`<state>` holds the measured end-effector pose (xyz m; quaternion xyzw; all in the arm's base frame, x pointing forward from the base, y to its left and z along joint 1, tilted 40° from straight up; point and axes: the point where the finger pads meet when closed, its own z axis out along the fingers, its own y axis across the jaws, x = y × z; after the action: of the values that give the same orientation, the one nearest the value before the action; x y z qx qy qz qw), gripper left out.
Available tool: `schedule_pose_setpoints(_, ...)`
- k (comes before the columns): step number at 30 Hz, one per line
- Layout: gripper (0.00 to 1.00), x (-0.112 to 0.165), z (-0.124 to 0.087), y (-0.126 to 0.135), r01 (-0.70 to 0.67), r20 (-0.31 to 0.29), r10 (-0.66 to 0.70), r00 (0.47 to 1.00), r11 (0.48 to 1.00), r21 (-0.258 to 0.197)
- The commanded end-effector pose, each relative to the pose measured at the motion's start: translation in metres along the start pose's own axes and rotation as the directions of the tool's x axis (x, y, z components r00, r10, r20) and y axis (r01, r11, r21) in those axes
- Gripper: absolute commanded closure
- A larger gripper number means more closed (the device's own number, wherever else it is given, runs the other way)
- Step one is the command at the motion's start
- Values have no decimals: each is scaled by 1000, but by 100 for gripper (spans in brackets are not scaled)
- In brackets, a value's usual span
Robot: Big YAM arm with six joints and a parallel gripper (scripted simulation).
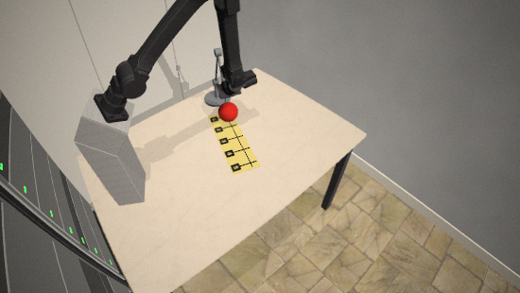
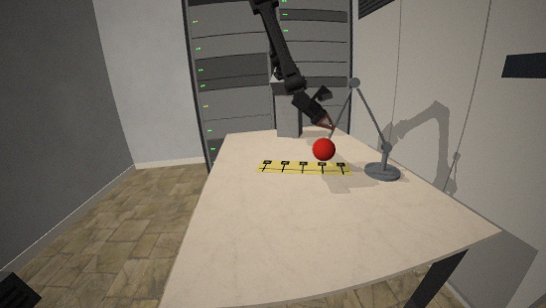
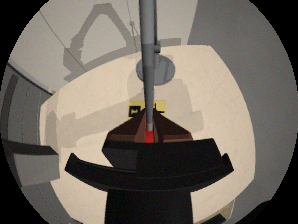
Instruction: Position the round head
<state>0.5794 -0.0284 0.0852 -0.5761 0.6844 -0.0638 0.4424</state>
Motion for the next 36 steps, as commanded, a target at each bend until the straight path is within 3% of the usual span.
schedule_pose_setpoints(1,100,-2,-33,-25,14,-4,-14,1000,999,53)
schedule_pose_setpoints(36,100,-6,-33,-48,14,-4,-14,1000,999,53)
